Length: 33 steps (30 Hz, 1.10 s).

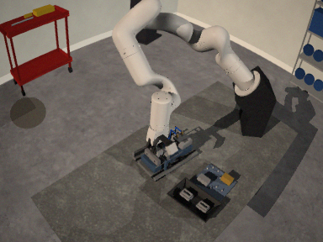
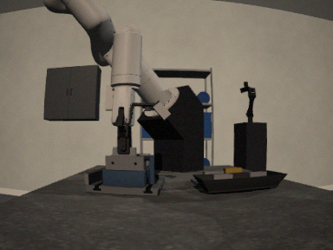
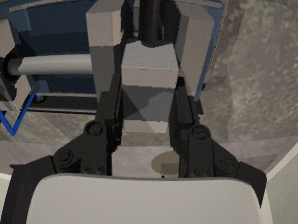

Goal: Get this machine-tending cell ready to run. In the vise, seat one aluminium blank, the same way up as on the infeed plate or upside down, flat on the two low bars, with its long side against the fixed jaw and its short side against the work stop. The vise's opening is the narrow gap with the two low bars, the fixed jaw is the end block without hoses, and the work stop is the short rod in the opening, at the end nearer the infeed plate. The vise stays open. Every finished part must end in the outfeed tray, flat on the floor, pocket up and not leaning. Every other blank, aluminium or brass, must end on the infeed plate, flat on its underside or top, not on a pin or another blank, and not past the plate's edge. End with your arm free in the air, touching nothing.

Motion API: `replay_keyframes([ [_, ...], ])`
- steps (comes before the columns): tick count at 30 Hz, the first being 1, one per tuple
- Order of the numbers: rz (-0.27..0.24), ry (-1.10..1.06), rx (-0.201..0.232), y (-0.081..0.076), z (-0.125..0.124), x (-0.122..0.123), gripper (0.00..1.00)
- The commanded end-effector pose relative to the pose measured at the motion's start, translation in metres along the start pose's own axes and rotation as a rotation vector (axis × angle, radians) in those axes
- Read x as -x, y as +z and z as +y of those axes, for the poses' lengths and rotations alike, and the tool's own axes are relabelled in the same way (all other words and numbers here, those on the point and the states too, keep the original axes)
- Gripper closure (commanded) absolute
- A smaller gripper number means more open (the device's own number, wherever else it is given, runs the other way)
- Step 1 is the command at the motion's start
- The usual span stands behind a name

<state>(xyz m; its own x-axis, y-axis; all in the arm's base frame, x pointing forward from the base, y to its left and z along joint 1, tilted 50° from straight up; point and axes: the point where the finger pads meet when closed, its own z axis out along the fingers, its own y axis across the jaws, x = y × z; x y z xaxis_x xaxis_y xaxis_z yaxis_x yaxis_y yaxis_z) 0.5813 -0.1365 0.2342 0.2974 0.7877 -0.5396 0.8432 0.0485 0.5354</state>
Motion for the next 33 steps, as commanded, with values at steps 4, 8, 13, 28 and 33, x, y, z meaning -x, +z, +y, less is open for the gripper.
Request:
replay_keyframes([
  [4, 0.0, 0.0, 0.001, -0.0004, 0.0012, -0.0017, 1.0],
  [8, 0.0, 0.0, 0.001, -0.0004, 0.0015, -0.0026, 1.0],
  [13, 0.0, 0.0, 0.001, -0.0004, 0.0017, -0.0033, 1.0],
  [28, 0.0, 0.0, 0.001, -0.0004, 0.002, -0.004, 1.0],
  [33, 0.0, 0.0, 0.001, -0.0004, 0.002, -0.004, 1.0],
])
